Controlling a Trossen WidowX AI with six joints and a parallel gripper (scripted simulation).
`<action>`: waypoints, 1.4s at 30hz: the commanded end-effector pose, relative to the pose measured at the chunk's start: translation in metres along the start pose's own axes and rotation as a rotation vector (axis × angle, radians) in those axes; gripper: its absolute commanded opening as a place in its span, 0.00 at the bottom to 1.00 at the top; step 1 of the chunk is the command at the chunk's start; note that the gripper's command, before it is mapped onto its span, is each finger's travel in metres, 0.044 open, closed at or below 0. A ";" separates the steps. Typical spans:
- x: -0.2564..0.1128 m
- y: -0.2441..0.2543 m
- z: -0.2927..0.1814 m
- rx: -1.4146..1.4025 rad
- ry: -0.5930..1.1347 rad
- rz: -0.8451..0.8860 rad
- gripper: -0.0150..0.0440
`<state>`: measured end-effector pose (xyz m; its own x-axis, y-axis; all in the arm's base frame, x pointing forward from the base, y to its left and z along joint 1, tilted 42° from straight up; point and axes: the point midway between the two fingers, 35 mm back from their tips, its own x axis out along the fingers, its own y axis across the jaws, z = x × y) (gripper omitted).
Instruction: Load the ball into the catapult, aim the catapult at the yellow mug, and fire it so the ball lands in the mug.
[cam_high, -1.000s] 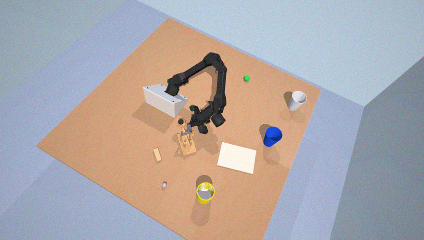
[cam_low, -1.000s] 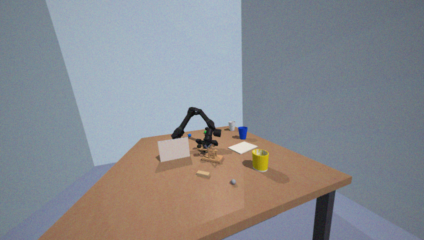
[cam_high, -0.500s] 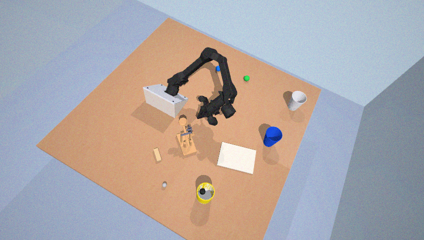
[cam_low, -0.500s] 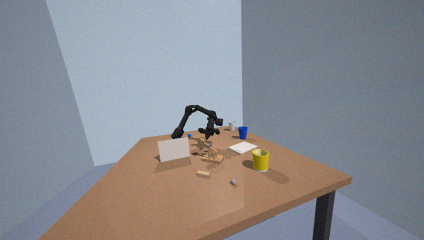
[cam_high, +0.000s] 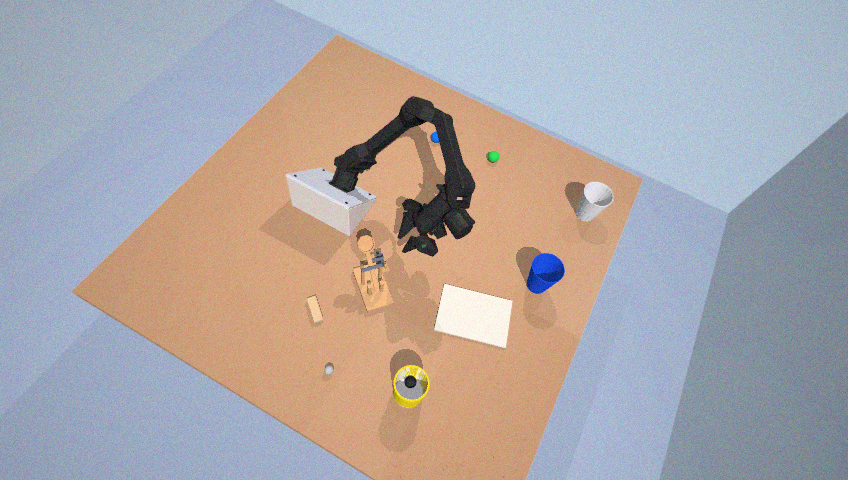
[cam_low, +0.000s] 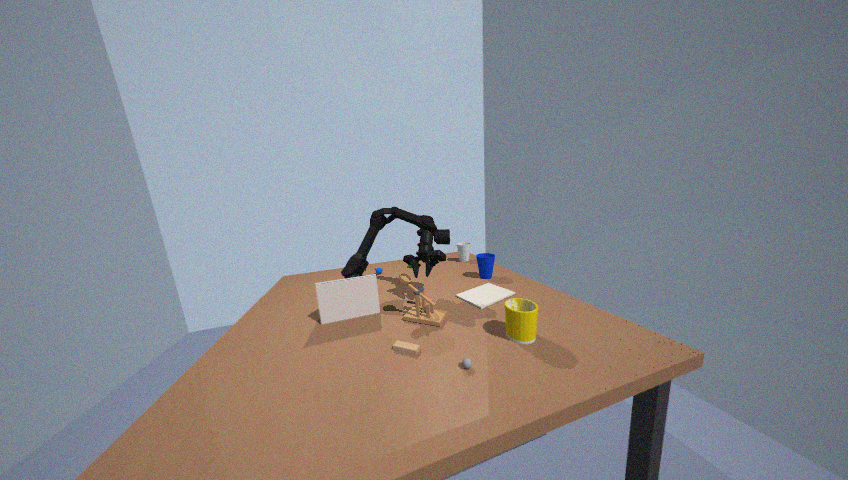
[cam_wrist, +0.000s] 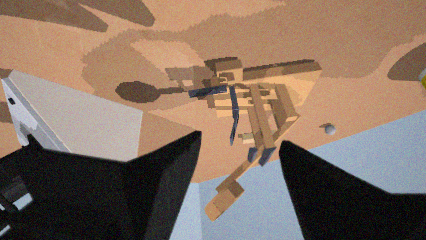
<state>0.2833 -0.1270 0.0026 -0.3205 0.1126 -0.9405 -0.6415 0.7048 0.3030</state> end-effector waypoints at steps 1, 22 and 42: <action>0.002 -0.023 -0.001 0.141 -0.066 -0.028 0.88; 0.004 -0.128 -0.021 0.767 -0.390 -0.117 1.00; -0.002 -0.221 -0.076 1.330 -0.764 -0.111 1.00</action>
<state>0.3708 -0.3138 -0.0481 0.3207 0.0706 -0.9445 0.4821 0.8462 0.2269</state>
